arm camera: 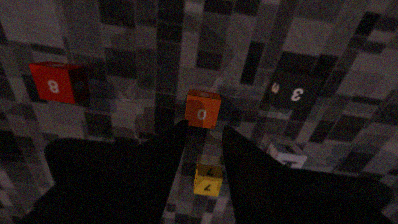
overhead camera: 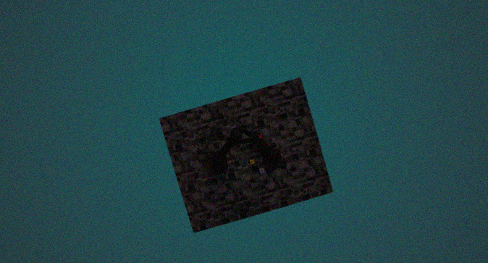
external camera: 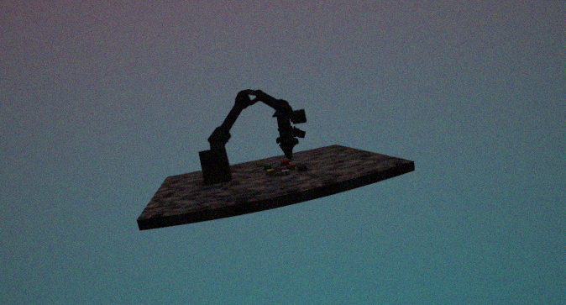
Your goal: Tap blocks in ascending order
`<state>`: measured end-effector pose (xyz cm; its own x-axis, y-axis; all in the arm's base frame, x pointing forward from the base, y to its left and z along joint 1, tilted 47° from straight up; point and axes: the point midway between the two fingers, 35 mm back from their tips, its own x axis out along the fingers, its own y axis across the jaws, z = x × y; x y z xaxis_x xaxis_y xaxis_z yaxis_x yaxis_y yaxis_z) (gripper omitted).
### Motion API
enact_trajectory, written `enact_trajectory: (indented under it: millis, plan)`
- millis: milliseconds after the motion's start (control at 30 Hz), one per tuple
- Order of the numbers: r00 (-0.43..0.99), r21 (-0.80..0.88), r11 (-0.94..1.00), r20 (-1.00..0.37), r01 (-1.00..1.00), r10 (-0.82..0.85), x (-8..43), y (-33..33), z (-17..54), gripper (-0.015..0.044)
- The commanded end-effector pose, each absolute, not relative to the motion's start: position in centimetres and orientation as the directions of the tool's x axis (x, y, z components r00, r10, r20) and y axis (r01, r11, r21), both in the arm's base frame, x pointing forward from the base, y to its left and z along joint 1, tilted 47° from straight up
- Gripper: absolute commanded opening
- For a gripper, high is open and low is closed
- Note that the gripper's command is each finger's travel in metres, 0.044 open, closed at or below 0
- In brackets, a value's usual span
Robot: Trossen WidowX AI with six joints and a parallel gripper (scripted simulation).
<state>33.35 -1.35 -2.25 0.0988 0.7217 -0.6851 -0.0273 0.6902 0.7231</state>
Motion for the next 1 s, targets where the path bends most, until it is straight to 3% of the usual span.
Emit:
enact_trajectory:
  millis: [0, 967]
  plan:
    - [0.106, 0.727, 0.687, -0.682, -0.019, 0.724, 33.3, -1.2, -2.5, 0.0020]
    - [0.106, 0.727, 0.686, -0.681, -0.019, 0.725, 33.6, 0.8, -4.4, 0.0020]
